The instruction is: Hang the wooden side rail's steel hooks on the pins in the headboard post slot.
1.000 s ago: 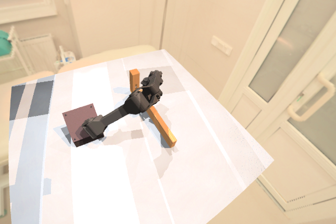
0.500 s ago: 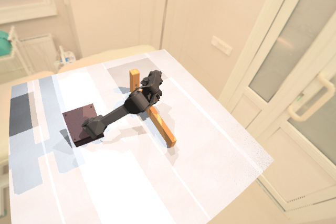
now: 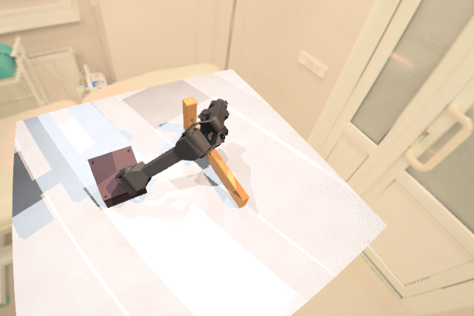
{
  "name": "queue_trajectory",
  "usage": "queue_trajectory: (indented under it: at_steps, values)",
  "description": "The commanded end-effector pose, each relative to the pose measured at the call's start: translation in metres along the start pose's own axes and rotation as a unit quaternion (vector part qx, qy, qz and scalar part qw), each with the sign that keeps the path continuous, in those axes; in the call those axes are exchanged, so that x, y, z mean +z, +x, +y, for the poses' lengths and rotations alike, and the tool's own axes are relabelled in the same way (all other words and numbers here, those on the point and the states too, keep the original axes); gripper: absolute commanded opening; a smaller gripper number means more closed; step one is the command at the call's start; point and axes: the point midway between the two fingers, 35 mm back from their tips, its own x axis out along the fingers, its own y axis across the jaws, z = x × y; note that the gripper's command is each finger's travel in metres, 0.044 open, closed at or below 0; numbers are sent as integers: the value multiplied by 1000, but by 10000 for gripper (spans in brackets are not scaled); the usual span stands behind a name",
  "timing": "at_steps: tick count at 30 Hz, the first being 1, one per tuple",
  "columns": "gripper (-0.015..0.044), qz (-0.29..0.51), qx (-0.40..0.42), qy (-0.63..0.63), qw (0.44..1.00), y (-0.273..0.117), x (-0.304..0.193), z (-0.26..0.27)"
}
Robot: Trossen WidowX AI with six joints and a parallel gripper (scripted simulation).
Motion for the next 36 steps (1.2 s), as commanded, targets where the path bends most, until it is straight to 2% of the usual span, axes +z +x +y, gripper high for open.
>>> queue_trajectory:
  at_steps: [1,36]
  values:
    - [0,4,6,1,1000,-5,-4,2]
    - [0,4,6,1,1000,-7,-7,5]
